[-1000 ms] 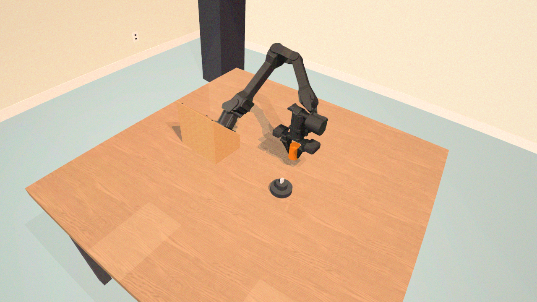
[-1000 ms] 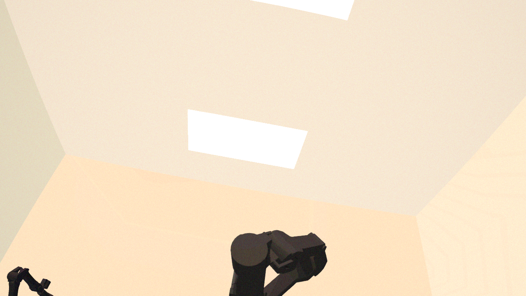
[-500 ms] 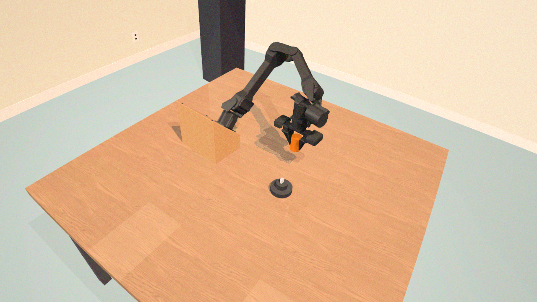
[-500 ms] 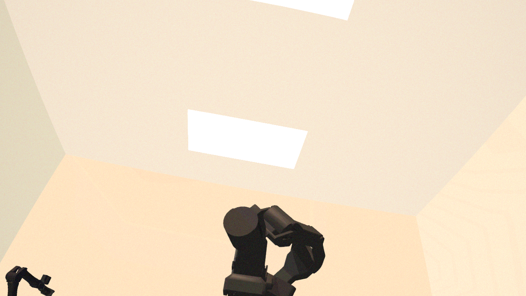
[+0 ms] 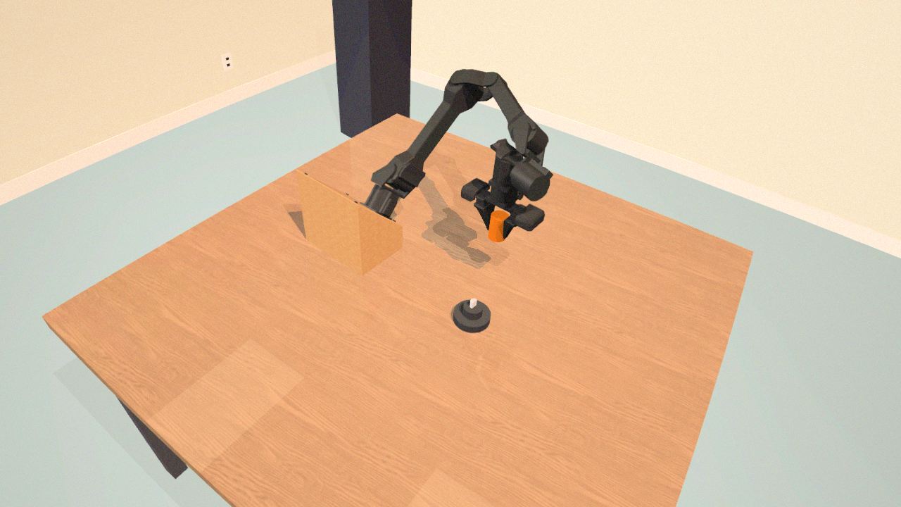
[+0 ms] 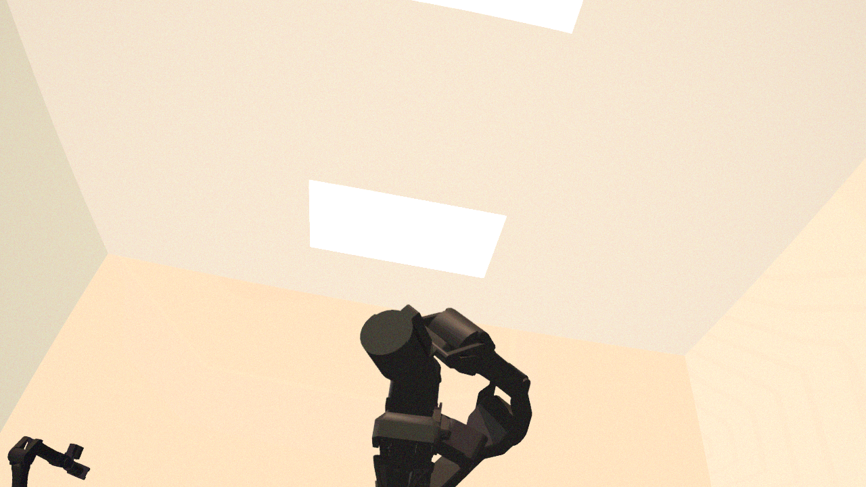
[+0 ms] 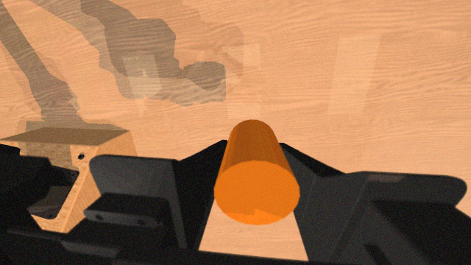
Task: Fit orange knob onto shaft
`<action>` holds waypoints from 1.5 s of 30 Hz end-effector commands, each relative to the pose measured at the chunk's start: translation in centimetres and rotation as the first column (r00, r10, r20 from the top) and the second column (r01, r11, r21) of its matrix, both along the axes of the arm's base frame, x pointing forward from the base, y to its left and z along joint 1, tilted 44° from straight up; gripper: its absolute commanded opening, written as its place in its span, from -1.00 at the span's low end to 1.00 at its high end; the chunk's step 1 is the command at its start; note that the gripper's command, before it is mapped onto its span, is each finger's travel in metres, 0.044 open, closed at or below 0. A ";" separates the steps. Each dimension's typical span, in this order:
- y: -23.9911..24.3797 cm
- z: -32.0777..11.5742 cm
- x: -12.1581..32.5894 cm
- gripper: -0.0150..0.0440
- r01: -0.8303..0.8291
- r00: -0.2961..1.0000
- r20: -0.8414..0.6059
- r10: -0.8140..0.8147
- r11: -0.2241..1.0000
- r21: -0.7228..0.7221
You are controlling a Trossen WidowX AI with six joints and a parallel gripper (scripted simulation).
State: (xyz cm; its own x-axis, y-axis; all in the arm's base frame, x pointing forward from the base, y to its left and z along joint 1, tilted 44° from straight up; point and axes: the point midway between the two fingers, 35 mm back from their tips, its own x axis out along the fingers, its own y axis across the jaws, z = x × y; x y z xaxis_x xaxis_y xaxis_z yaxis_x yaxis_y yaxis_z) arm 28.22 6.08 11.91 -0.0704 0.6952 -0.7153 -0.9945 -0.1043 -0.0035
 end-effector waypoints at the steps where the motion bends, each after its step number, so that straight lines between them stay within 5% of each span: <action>1: -0.5 -0.4 0.4 -0.49 0.000 1.000 0.006 0.000 1.000 -0.004; 45: -5.4 -12.5 5.0 -0.49 0.000 1.000 0.009 0.000 1.000 -0.007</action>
